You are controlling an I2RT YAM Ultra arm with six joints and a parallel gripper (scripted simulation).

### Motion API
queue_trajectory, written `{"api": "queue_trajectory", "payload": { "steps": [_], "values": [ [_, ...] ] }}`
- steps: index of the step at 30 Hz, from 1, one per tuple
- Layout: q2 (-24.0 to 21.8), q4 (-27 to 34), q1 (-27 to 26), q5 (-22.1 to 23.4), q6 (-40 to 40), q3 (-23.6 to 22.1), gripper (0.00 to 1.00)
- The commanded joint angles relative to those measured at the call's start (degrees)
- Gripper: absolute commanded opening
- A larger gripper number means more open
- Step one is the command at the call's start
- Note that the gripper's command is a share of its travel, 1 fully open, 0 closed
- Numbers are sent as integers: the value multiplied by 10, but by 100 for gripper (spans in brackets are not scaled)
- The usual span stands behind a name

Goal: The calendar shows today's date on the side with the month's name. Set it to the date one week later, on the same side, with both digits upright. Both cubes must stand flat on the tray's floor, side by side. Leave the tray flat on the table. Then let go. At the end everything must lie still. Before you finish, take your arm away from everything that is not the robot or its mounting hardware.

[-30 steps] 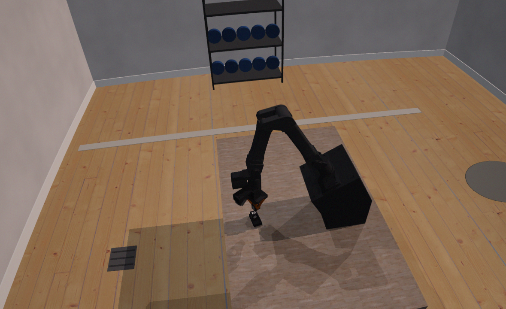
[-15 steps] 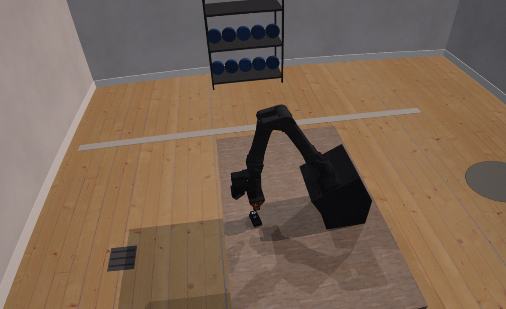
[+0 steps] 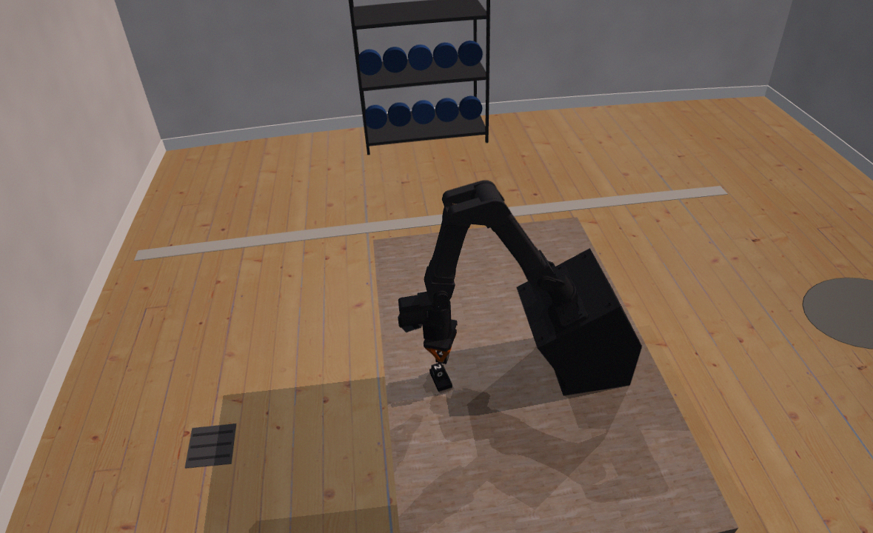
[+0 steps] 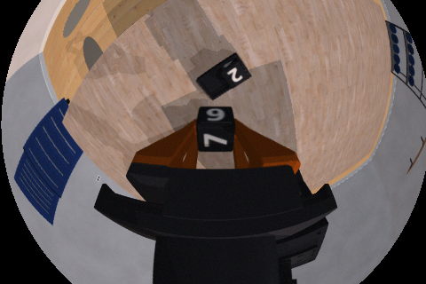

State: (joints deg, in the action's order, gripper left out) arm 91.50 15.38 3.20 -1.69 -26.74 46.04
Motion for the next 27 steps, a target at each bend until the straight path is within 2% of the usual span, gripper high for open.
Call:
{"api": "queue_trajectory", "payload": {
  "steps": [1, 12, 15, 21, 27],
  "values": [
    [-7, 0, -1, 0, -109, 1, 26],
    [-7, 1, -1, 0, -331, 0, 26],
    [-7, 1, -1, 0, -341, 0, 26],
    [-8, 1, -1, 0, -478, 0, 26],
    [-8, 1, -1, 1, -536, 0, 26]
  ]
}}
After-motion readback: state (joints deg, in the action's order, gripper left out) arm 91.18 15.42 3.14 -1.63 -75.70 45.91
